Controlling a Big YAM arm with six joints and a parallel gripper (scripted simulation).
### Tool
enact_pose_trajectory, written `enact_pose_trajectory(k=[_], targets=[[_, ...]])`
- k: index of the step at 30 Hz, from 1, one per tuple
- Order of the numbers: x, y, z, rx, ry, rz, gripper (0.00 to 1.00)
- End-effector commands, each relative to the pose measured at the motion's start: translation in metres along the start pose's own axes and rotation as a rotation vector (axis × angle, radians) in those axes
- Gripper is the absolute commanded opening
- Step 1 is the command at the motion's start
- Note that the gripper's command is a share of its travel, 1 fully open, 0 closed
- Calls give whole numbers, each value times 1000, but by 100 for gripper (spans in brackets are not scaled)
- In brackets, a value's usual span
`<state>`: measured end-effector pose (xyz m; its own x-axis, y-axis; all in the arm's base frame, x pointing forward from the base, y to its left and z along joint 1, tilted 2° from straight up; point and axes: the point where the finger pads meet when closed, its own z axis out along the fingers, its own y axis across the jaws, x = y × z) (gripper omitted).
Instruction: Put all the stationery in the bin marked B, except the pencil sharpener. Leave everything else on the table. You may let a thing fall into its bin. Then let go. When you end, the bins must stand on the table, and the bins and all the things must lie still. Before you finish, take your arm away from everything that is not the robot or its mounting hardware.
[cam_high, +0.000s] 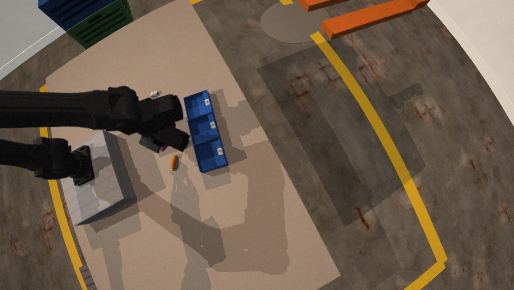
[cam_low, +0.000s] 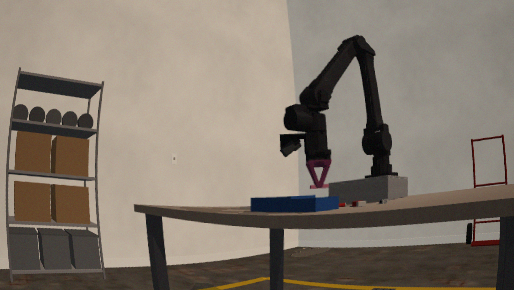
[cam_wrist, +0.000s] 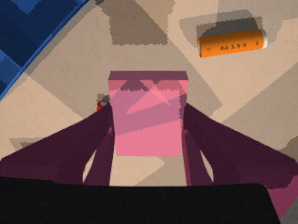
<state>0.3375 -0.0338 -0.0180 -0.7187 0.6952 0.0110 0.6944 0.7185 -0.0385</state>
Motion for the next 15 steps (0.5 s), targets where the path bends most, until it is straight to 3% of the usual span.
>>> enact_pose_trajectory(k=[1, 4, 15], targets=[[-30, 32, -13, -31, -42, 3, 34], [-42, 44, -14, -25, -40, -170, 34], [-81, 85, -16, -12, -29, -430, 34]])
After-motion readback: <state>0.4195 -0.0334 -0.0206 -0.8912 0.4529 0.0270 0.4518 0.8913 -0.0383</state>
